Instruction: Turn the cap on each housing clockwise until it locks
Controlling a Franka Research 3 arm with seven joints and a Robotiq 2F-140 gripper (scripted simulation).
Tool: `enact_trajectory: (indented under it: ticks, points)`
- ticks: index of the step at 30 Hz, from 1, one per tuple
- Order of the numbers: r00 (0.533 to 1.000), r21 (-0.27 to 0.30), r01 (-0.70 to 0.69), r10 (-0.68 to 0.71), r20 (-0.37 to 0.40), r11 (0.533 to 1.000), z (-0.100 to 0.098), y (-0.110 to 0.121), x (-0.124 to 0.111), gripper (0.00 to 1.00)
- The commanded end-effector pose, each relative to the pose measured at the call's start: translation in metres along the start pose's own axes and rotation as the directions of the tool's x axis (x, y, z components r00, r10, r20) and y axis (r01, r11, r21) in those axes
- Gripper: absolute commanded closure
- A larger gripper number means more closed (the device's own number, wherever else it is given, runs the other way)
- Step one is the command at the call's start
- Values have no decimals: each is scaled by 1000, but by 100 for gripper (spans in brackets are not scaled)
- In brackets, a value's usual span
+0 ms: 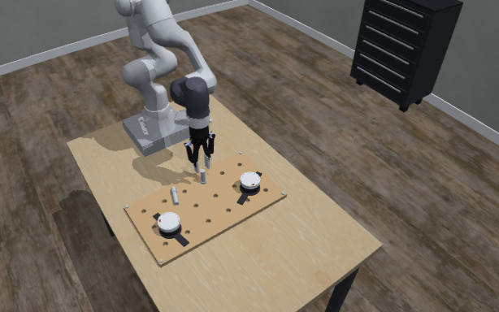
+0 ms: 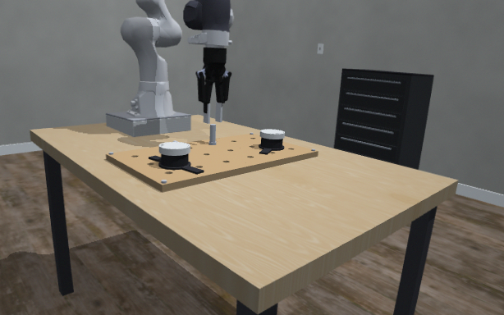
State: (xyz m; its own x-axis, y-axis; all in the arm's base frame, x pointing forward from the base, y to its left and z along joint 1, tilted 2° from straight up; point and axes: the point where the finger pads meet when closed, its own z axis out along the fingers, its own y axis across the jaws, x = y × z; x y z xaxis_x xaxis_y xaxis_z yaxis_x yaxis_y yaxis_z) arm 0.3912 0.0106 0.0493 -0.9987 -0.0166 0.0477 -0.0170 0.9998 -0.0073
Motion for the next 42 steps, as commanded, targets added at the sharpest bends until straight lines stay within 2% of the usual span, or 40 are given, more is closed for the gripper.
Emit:
enact_trajectory:
  ticks: [1, 16, 42]
  points:
    - [1000, 2, -1, 1, 12, 1000, 3, 0, -4, 64]
    - [1000, 2, -1, 1, 12, 1000, 30, 0, -3, 64]
    - [1000, 2, -1, 1, 12, 1000, 55, 0, -3, 64]
